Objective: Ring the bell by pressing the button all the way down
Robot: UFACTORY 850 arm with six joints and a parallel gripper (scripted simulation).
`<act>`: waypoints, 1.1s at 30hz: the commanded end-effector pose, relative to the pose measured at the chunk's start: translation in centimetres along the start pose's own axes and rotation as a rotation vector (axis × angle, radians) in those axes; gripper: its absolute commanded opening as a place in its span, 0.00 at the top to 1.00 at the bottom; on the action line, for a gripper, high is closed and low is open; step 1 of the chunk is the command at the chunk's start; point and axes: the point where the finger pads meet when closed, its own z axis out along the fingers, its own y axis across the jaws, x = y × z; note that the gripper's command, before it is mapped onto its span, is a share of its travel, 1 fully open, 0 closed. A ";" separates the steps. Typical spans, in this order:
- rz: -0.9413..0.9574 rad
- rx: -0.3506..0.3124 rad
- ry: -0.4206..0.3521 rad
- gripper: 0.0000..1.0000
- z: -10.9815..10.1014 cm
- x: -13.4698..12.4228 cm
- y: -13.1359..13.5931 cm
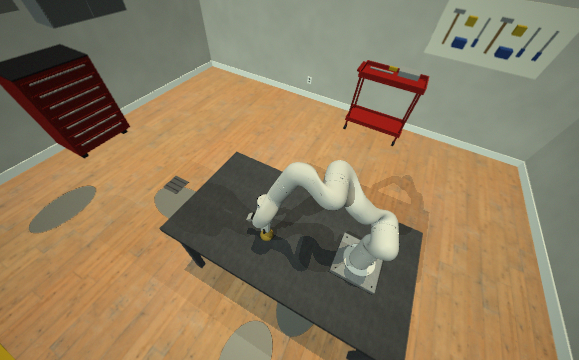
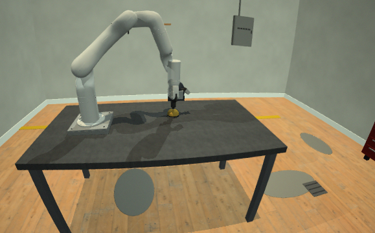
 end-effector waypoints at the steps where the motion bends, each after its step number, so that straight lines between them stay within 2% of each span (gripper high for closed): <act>1: 0.000 0.000 0.002 1.00 0.1 0.0 0.0; 14: 0.000 0.000 0.002 1.00 -0.5 0.0 0.0; 24: 0.000 0.000 0.002 1.00 -2.3 0.0 0.0; 33: 0.000 0.000 0.002 1.00 -4.8 0.0 0.0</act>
